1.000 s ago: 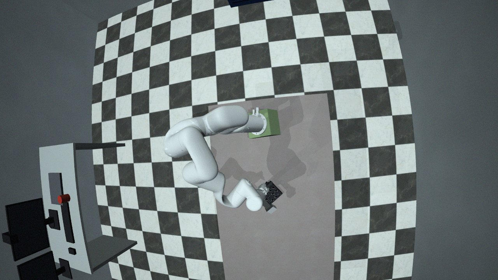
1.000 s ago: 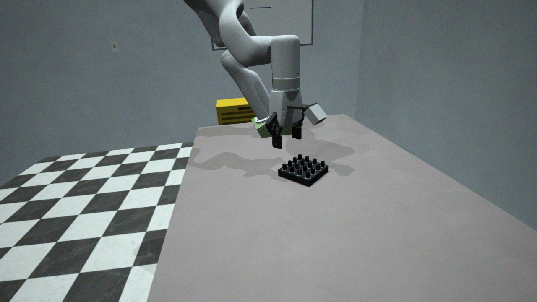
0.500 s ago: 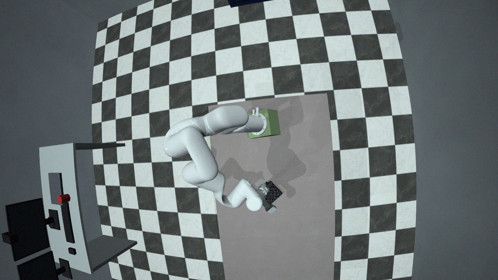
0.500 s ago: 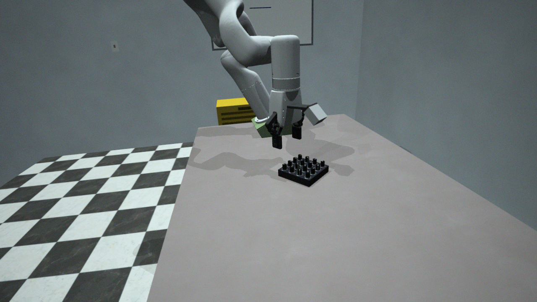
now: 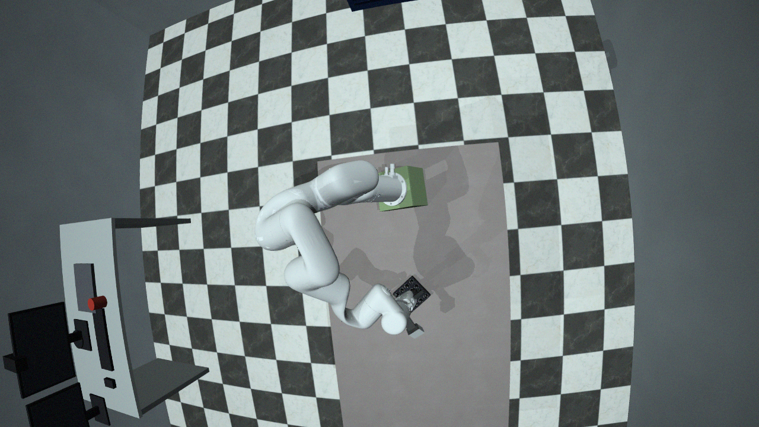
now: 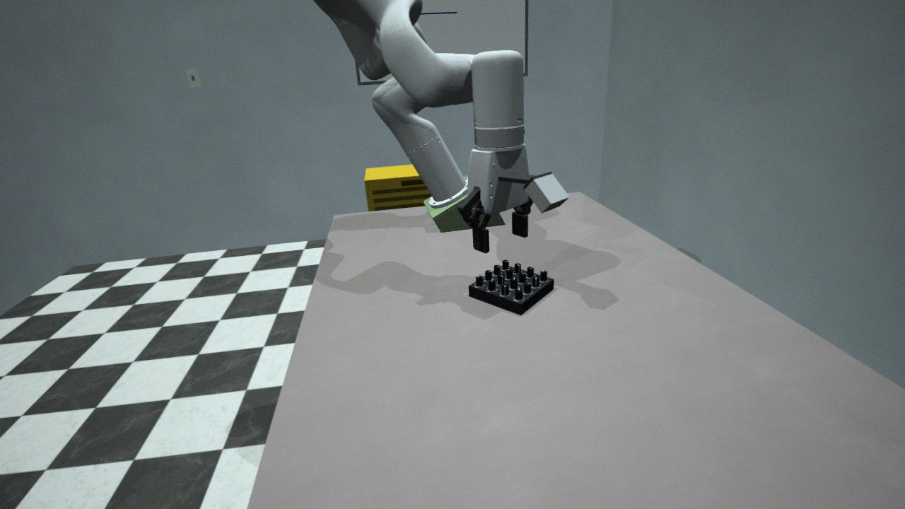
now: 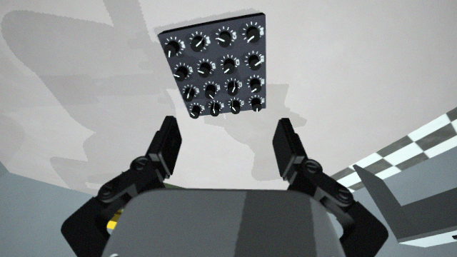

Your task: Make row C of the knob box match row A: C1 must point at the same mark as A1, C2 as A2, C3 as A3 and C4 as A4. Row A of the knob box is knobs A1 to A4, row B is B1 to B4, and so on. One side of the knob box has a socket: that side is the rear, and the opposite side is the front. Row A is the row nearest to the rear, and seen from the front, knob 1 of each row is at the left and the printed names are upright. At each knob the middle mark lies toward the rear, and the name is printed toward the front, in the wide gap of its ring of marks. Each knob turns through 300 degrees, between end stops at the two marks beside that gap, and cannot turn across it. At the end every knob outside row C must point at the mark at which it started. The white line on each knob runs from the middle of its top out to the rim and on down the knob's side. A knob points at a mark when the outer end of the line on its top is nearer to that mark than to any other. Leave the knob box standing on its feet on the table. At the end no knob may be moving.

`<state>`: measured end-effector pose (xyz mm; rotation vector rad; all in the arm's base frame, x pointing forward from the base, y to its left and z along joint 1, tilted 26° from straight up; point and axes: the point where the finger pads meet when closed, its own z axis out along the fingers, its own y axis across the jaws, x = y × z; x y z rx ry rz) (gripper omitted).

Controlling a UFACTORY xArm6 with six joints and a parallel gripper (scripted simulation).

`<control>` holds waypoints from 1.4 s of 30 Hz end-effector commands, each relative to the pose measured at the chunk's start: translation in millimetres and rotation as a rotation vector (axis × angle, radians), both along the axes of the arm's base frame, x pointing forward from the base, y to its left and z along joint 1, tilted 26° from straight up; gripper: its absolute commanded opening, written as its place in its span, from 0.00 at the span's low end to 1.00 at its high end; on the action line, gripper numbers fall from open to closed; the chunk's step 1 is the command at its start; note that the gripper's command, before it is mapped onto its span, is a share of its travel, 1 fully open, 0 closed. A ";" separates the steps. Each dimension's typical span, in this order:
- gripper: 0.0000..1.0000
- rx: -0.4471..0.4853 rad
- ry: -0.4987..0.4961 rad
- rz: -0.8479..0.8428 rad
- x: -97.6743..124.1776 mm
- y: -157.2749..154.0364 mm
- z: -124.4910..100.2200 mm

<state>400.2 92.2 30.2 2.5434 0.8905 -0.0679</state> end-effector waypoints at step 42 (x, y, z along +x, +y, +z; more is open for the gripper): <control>0.19 -0.003 -0.034 -0.085 24.1 17.9 -4.2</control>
